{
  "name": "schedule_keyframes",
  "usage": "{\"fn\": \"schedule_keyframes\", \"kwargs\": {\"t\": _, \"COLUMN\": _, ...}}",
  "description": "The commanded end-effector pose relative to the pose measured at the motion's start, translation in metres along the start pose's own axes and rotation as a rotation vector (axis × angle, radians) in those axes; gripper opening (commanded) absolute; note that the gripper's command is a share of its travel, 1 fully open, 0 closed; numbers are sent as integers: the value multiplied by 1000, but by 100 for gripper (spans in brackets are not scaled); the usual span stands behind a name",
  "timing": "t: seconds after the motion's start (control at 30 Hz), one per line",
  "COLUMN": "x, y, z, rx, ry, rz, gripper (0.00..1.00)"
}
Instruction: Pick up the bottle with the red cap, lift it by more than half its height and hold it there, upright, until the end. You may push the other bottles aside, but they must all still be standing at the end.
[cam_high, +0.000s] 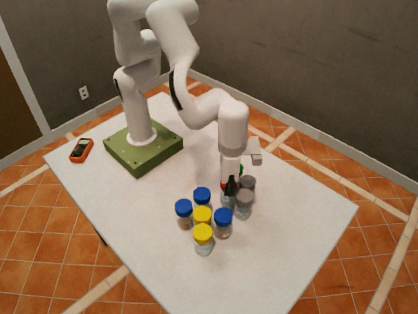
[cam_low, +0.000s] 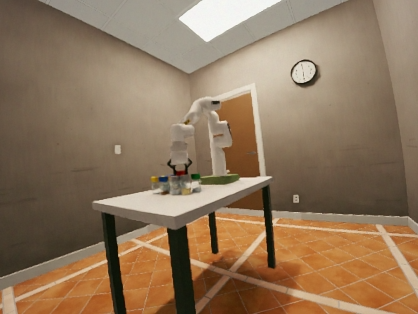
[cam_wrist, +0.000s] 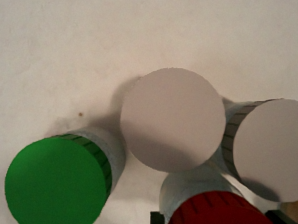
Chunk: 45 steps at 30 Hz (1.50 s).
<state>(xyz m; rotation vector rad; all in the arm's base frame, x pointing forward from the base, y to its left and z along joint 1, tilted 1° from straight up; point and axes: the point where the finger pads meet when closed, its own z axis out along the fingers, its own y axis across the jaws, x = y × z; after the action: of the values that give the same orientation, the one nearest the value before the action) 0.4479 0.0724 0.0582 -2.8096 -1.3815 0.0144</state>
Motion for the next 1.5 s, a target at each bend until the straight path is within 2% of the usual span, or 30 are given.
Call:
{"fn": "schedule_keyframes", "kwargs": {"t": 0.0, "x": 2, "y": 2, "z": -11, "rx": -5, "ry": 5, "rz": 0, "gripper": 0}}
{"fn": "schedule_keyframes", "kwargs": {"t": 0.2, "x": 1, "y": 2, "z": -26, "rx": -4, "ry": 4, "rz": 0, "gripper": 0}}
{"fn": "schedule_keyframes", "kwargs": {"t": 0.77, "x": 1, "y": 1, "z": -37, "rx": -3, "ry": 4, "rz": 0, "gripper": 0}}
{"fn": "schedule_keyframes", "kwargs": {"t": 1.47, "x": 1, "y": 2, "z": -37, "rx": -4, "ry": 4, "rz": 0, "gripper": 0}}
